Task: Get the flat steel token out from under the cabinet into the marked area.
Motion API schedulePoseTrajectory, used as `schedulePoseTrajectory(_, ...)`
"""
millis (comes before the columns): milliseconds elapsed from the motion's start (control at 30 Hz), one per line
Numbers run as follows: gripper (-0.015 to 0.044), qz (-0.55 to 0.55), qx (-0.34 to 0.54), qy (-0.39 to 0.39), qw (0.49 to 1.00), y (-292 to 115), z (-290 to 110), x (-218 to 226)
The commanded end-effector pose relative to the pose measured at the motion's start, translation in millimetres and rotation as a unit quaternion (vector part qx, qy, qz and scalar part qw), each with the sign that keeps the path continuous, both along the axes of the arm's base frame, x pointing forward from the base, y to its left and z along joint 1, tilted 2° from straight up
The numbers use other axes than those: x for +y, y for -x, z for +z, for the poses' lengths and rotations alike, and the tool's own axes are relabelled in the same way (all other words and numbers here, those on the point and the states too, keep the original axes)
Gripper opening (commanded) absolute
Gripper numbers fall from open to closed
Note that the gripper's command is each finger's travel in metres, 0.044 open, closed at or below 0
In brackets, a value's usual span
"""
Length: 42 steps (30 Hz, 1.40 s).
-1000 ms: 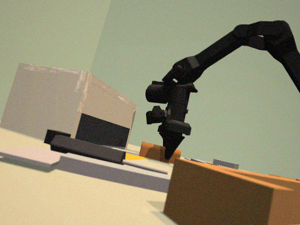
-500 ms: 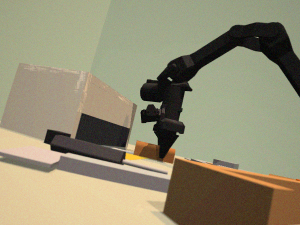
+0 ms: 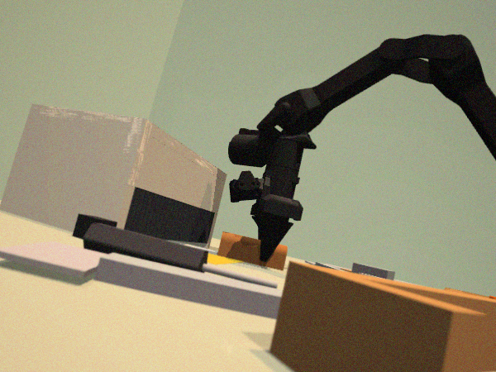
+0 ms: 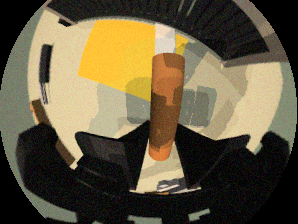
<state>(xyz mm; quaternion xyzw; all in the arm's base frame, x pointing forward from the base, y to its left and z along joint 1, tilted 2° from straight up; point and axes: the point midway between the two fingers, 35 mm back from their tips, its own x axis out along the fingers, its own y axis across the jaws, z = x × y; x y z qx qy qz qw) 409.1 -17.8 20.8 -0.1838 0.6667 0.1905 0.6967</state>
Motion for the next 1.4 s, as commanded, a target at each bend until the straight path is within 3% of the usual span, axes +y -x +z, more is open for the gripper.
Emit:
schedulePoseTrajectory(0,0.0,0.001,0.002,-0.003,1.0,3,-1,6)
schedulePoseTrajectory(1367,0.0,0.001,0.004,-0.001,1.0,37,-3,-17)
